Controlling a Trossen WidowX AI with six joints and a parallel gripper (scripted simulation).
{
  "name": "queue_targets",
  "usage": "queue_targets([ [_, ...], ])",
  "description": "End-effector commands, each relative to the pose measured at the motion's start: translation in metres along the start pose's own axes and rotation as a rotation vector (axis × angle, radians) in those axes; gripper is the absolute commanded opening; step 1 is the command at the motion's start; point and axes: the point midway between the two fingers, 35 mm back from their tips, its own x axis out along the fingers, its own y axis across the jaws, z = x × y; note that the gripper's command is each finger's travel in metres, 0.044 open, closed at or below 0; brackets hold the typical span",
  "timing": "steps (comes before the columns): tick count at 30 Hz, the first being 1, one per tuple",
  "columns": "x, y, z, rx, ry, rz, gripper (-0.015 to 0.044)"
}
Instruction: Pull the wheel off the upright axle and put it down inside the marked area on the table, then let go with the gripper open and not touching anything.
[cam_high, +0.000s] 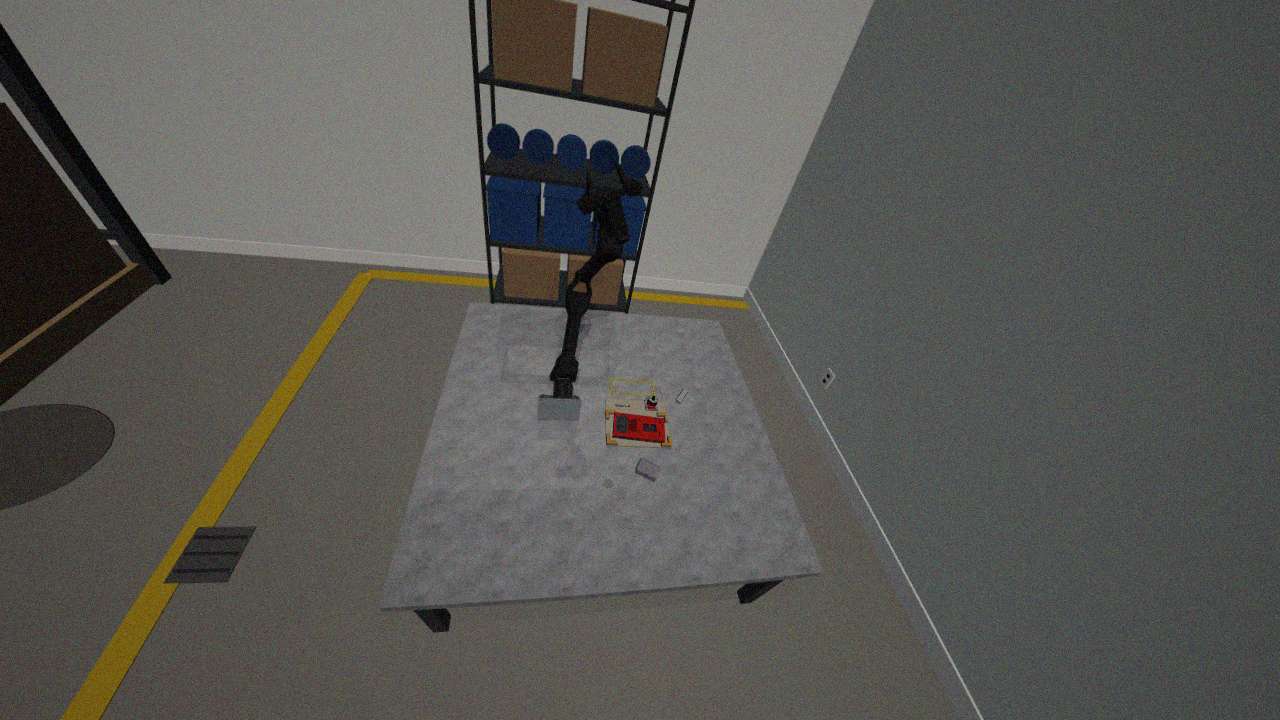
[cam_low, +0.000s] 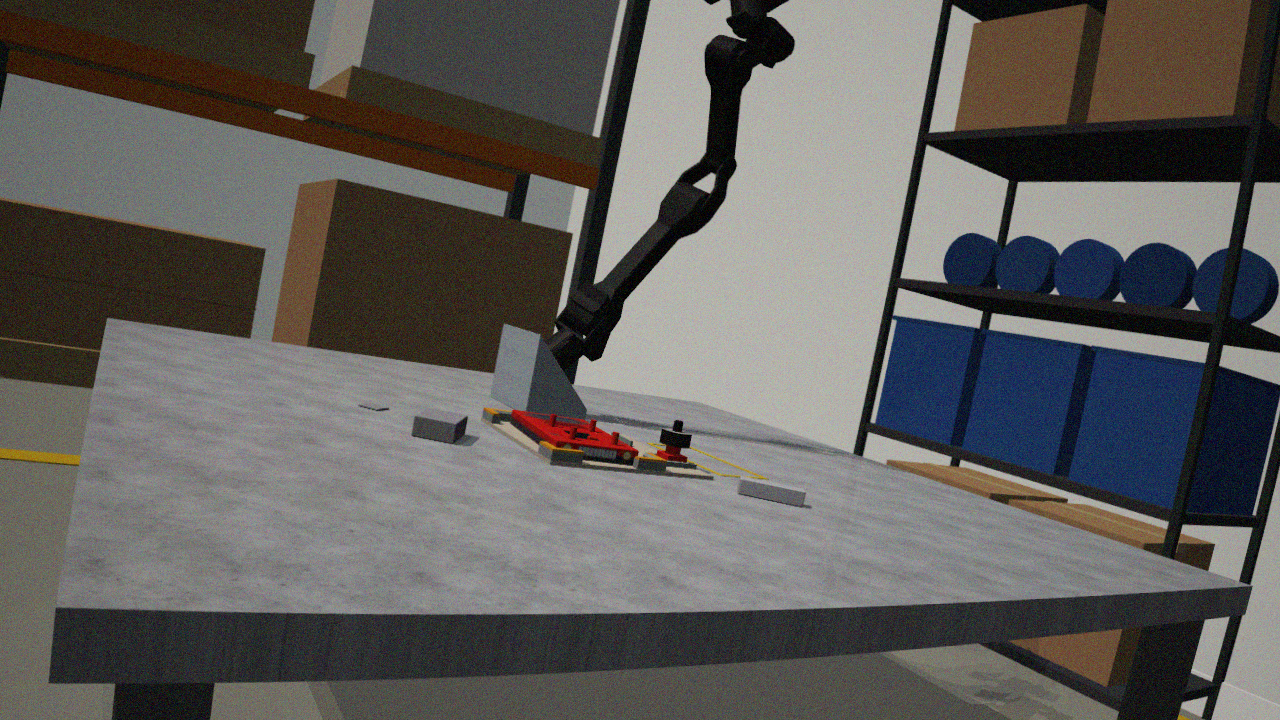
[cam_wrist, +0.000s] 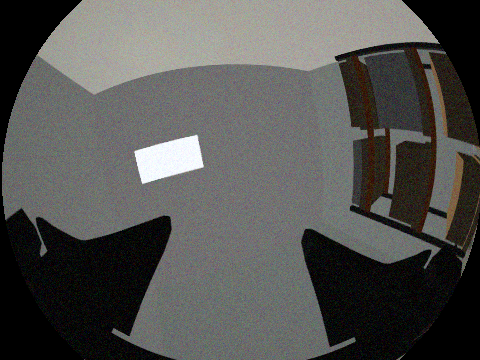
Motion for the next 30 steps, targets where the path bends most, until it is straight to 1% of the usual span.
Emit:
queue_targets([
  [1,0.0,0.001,-0.001,-0.001,0.003,0.002,0.0374],
  [4,-0.005,0.01,-0.016,-0.02,0.046,0.039,0.03],
  [9,-0.031,0.046,-0.07,-0.086,0.207,0.183,0.03],
  [15,-0.078,0.083,-0.137,-0.205,0.421,0.371,0.03],
  [22,-0.154,0.116,-0.207,-0.328,0.668,0.613,0.03],
  [30,-0.262,0.141,-0.265,-0.421,0.946,0.919,0.03],
])
